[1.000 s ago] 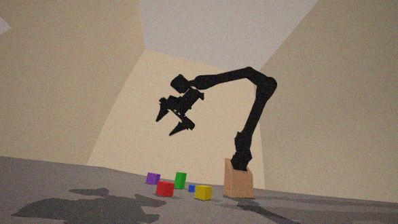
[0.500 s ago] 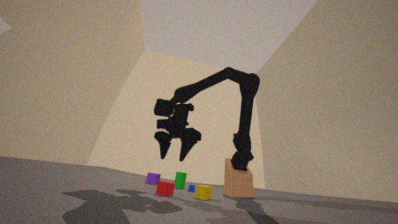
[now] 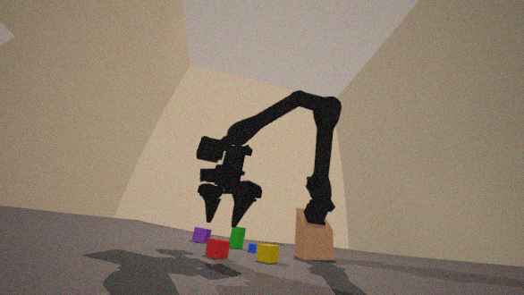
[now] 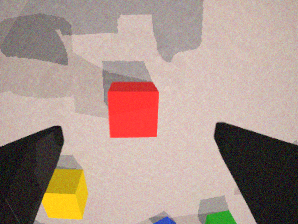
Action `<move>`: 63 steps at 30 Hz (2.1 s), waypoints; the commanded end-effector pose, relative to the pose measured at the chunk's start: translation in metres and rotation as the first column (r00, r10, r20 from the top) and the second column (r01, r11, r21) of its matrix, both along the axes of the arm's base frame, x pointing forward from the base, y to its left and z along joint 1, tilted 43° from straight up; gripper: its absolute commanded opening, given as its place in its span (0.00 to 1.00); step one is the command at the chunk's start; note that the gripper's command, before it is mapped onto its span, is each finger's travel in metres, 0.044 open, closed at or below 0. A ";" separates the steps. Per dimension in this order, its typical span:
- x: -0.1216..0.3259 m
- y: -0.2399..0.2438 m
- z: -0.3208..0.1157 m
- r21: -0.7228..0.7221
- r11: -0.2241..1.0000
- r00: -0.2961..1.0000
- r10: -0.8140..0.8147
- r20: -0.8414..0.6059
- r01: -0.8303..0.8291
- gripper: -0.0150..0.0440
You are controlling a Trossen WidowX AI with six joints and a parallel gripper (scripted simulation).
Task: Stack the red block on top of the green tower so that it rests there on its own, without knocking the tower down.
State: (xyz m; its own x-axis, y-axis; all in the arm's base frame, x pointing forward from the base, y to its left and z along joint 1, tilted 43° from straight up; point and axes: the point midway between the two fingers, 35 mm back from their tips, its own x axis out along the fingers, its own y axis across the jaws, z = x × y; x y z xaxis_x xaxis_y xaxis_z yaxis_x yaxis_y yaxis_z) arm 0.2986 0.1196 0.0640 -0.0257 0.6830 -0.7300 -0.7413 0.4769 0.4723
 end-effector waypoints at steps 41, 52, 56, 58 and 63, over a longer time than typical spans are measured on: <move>-0.007 0.044 -0.047 0.008 1.000 1.000 0.000 -0.024 0.000 1.00; -0.007 0.044 -0.047 0.008 1.000 1.000 0.000 -0.024 0.000 1.00; -0.007 0.043 -0.046 0.008 1.000 1.000 0.000 -0.024 0.000 0.96; -0.007 0.043 -0.046 0.008 1.000 1.000 0.000 -0.024 0.000 0.87; -0.007 0.043 -0.046 0.008 1.000 1.000 0.000 -0.024 0.000 0.64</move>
